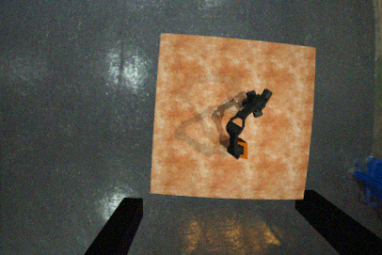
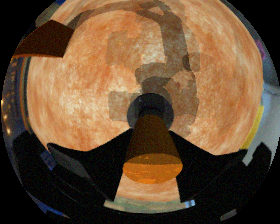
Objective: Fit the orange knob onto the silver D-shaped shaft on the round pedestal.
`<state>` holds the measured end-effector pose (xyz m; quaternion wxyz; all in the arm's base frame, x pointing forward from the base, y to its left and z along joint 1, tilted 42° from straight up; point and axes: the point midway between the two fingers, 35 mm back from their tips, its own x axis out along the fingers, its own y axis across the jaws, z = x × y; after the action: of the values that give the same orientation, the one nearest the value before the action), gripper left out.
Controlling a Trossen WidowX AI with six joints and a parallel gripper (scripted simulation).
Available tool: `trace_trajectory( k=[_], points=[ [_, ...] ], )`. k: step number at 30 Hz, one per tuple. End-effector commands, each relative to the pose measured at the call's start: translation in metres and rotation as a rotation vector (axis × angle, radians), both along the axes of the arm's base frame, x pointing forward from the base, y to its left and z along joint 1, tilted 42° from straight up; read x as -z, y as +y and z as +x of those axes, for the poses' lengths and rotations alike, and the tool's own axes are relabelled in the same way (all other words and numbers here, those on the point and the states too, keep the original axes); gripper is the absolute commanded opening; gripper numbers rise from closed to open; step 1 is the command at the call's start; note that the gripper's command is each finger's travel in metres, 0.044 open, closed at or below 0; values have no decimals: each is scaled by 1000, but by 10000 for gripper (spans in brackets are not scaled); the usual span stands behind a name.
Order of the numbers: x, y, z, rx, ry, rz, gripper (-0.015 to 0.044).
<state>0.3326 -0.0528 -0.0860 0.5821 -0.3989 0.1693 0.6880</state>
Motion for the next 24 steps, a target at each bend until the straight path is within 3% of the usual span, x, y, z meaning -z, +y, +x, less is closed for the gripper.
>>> trace_trajectory(
  k=[1, 13, 24],
  points=[
    [0, -2, 0, 2, -2, -3, 0],
    [-4, -5, 3, -155, -142, -2, 0],
    [-4, -5, 8, -155, -142, -2, 0]
  ],
)
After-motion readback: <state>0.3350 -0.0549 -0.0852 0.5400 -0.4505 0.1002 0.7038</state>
